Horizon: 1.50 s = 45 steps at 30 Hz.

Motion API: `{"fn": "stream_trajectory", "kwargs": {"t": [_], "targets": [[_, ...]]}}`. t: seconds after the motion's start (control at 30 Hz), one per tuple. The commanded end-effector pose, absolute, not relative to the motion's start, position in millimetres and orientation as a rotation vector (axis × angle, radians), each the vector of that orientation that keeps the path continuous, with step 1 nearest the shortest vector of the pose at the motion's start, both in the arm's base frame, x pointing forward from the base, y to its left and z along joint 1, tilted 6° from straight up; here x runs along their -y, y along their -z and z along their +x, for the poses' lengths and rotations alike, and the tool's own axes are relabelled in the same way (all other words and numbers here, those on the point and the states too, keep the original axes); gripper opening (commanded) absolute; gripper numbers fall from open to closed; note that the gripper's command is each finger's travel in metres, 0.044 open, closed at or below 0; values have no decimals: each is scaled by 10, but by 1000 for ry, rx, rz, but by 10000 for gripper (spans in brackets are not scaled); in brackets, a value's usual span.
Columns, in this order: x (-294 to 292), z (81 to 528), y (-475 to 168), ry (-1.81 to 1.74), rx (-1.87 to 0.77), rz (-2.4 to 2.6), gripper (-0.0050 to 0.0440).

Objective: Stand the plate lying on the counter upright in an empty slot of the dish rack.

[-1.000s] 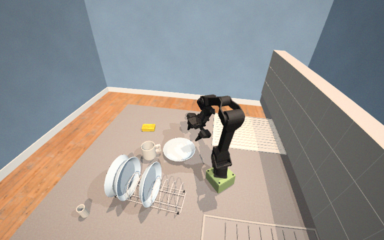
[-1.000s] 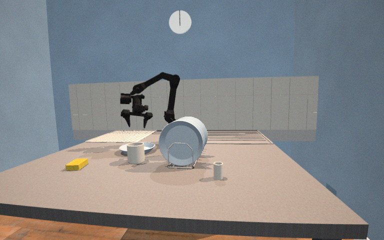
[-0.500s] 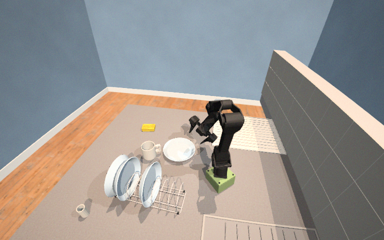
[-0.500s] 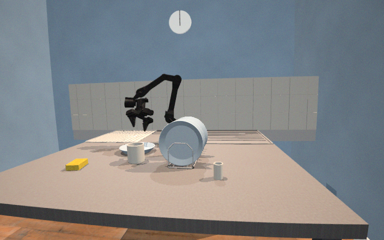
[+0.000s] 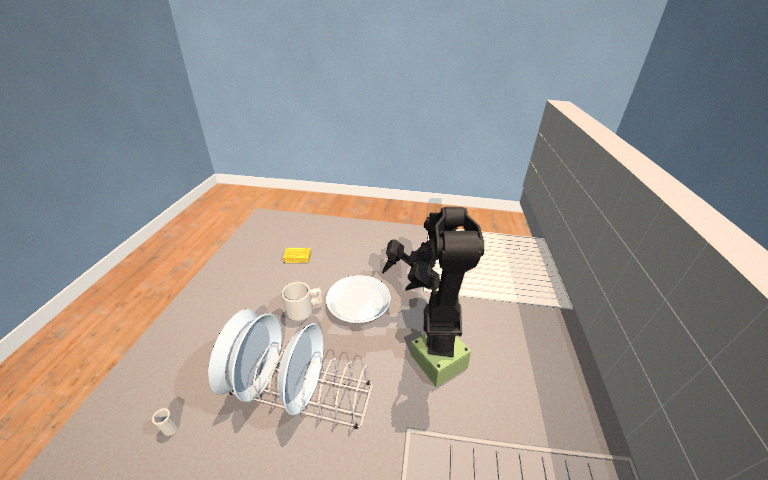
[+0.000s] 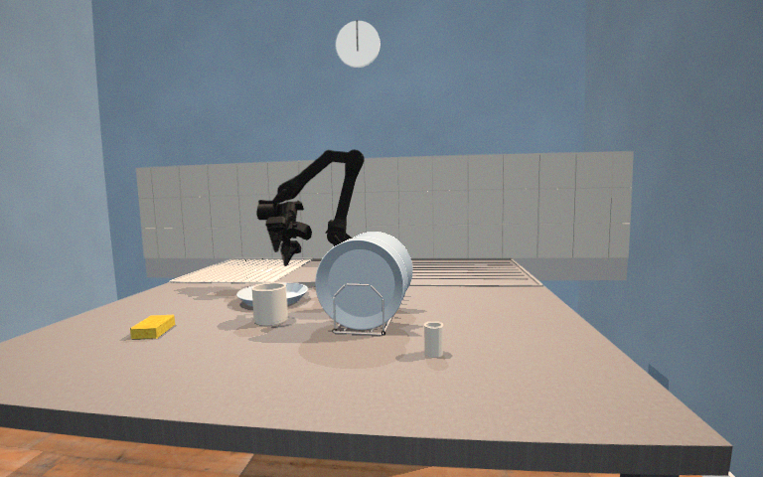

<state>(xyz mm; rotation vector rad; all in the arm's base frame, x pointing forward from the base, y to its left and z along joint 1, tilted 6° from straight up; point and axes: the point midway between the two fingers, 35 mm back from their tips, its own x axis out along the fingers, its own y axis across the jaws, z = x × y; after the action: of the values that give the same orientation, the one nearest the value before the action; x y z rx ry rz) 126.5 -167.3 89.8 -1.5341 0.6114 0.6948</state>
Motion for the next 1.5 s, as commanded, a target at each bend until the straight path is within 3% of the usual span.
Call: {"fn": "stream_trajectory", "kwargs": {"t": [0.0, 0.1, 0.53, 0.6, 0.67, 1.47], "targets": [[1647, 1242, -872, -696, -577, -1594, 440], [1646, 1240, -871, -696, -575, -1600, 440], [1685, 1254, -686, -697, -570, -1602, 124], [1685, 1254, -686, -697, -570, -1602, 124], [1689, 1256, -654, -697, -569, -1602, 92], [1696, 1276, -294, -699, -560, -1606, 92]]}}
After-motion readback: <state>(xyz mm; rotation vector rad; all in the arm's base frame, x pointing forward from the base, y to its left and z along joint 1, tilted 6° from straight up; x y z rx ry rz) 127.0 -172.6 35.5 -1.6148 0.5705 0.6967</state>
